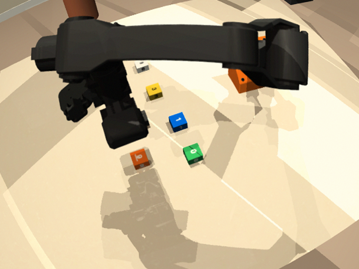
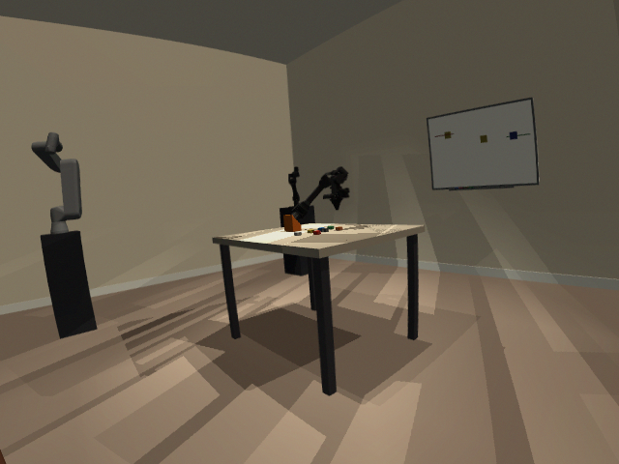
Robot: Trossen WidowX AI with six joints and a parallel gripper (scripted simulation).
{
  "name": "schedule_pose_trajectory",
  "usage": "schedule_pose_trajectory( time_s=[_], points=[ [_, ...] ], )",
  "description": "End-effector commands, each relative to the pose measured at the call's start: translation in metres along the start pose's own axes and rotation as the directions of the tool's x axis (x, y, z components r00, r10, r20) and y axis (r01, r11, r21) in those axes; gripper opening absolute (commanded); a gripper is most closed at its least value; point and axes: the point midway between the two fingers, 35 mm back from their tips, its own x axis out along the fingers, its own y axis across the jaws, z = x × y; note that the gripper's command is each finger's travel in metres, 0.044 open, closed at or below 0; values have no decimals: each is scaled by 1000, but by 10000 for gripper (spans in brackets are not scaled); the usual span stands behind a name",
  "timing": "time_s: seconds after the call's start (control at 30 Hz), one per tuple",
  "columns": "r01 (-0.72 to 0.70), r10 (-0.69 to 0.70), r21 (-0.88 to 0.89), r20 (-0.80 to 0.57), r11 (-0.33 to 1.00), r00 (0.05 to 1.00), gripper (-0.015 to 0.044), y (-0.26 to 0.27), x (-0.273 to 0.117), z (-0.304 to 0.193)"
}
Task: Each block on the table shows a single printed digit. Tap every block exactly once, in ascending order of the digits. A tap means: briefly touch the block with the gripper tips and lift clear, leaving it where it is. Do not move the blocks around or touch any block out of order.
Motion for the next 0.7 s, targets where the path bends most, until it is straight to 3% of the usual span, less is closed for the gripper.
schedule_pose_trajectory(
  time_s=[0.0, 0.27, 0.67],
  points=[
    [-10, 11, 28, -4, 1000, 1000, 20, 0, 1, -3],
    [-13, 13, 27, -2, 1000, 1000, 20, 2, 79, -3],
    [-14, 14, 27, -2, 1000, 1000, 20, 2, 93, -3]
  ],
)
